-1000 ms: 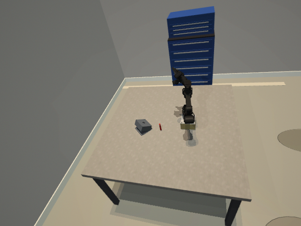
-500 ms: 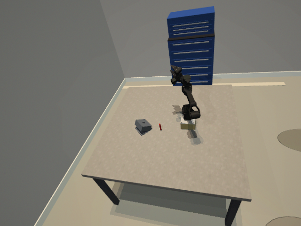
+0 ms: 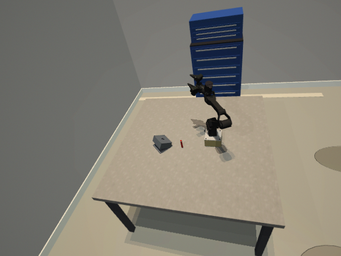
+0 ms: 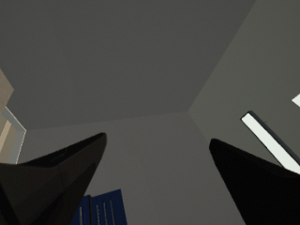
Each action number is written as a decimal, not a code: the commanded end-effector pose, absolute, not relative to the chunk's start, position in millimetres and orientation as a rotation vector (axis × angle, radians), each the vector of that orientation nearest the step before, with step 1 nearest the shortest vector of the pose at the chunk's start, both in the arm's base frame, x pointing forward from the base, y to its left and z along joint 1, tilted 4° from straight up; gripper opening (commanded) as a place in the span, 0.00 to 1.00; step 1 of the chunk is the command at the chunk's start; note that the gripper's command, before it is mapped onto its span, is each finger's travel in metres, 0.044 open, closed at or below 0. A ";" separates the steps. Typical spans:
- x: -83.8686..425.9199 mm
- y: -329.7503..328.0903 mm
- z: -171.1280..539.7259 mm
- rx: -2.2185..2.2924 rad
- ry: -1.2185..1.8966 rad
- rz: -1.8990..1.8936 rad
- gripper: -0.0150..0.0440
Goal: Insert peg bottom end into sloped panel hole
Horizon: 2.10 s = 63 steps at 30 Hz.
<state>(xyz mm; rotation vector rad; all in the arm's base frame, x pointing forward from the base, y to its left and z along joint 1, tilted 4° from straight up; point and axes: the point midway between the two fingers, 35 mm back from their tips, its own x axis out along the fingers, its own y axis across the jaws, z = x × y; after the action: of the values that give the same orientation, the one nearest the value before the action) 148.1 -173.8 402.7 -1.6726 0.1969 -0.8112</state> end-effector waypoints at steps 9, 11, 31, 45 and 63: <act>182.9 -187.7 377.5 -1.387 0.181 -0.660 1.00; 189.5 -188.8 372.0 -1.339 0.183 -0.632 1.00; 255.5 -179.2 310.0 -0.894 0.267 -0.355 1.00; 294.2 -151.3 261.3 -0.628 0.395 -0.180 1.00; 325.3 -94.4 201.4 -0.355 0.604 0.016 1.00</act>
<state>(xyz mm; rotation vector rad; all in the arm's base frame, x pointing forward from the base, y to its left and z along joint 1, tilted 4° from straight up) 321.6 -101.2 208.2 -0.3863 0.5691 0.0007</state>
